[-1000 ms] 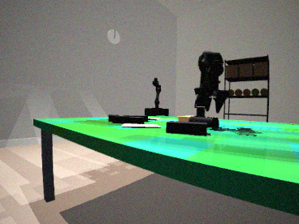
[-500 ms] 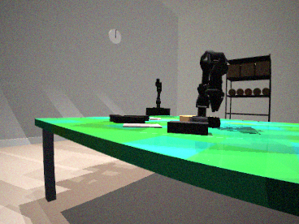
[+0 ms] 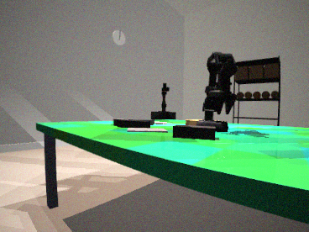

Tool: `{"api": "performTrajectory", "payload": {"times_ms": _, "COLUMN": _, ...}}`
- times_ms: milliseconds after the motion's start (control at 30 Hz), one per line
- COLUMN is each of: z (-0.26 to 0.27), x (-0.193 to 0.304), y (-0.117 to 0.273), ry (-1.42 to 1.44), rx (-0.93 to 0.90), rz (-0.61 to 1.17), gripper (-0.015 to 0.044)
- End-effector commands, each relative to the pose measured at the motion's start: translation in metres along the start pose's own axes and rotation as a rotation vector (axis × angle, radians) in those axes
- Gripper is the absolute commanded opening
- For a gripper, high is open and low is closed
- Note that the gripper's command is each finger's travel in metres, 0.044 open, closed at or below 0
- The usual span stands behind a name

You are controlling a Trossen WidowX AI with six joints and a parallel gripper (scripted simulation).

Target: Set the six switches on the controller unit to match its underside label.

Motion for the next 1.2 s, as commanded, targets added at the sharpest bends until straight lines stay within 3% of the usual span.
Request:
{"api": "performTrajectory", "payload": {"times_ms": 0, "z": 0.0, "x": 0.0, "y": -0.003, "ry": -0.01, "rx": -0.006, "rz": -0.001, "gripper": 0.044}}
{"api": "performTrajectory", "payload": {"times_ms": 1167, "z": 0.0, "x": 0.0, "y": -0.058, "ry": -0.01, "rx": -0.007, "rz": 0.0, "gripper": 0.044}}
Point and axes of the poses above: the point midway between the two fingers, 35 mm back from their tips, its own y axis back along the fingers, its own z axis across the jaws, x = y × z, the point moved 6 cm from there along y, back along the fingers, and after that the axes turned 11 degrees about y, right-handed, at the moved point
